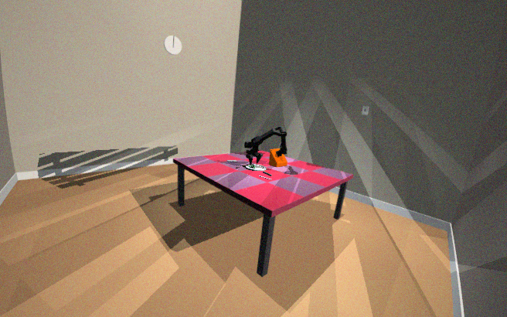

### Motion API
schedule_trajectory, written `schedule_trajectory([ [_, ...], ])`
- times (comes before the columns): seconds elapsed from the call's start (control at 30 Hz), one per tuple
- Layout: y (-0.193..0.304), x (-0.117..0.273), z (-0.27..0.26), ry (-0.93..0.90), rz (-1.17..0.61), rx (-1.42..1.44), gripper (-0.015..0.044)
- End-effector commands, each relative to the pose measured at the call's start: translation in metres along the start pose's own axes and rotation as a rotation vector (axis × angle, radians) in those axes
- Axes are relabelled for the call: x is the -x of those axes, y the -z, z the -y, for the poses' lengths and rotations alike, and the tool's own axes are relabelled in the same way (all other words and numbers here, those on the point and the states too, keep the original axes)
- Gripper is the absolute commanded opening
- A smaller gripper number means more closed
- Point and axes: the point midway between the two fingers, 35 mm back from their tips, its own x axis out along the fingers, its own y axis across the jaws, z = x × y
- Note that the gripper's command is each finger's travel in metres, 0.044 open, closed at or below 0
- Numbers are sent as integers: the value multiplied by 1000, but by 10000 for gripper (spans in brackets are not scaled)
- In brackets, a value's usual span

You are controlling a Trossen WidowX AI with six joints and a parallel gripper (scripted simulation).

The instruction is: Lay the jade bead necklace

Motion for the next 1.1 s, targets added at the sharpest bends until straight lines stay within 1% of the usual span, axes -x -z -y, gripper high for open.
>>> schedule_trajectory([
  [0.0,0,2,-1,0,3,127,361],
  [0.3,3,12,-4,2,3,1006,125],
  [0.67,6,24,-8,4,3,2061,120],
  [1.07,9,32,-10,6,1,2823,120],
])
